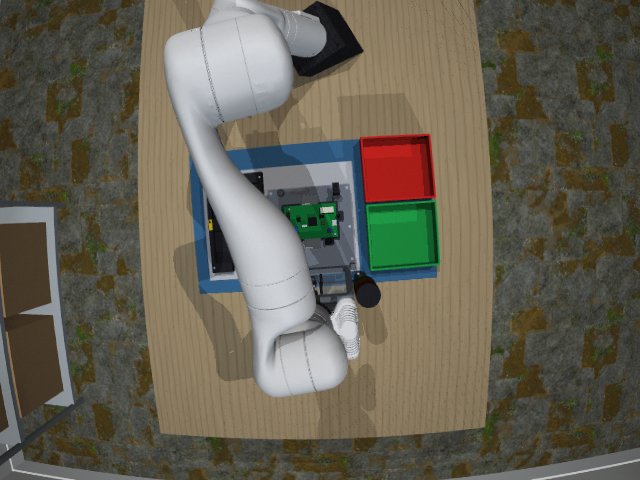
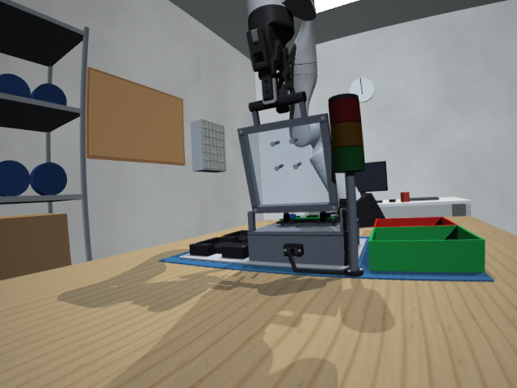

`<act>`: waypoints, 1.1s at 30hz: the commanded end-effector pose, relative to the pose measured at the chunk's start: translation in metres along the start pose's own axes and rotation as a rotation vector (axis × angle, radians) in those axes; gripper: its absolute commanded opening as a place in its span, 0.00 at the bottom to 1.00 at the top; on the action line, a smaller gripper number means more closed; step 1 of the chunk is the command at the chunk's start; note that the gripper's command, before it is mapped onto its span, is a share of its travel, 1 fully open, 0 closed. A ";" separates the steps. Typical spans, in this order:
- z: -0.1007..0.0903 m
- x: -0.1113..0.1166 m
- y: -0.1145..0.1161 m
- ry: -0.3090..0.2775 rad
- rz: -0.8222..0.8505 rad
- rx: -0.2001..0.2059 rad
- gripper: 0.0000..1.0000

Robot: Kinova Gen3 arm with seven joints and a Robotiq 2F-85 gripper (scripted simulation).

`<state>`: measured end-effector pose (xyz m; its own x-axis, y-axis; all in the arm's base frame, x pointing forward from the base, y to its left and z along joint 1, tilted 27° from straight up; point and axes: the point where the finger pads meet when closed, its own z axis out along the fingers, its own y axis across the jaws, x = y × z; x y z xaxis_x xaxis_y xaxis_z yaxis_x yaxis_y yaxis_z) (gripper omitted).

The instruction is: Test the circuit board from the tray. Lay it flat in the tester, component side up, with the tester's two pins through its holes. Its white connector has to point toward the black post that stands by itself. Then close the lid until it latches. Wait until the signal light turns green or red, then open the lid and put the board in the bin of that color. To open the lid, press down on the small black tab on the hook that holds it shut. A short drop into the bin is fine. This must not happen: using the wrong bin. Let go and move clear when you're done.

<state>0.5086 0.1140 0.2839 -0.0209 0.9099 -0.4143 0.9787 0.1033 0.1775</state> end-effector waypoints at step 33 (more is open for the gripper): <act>-0.001 0.000 0.000 0.001 0.000 -0.001 0.00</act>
<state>0.5086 0.1140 0.2842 -0.0209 0.9100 -0.4141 0.9786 0.1033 0.1777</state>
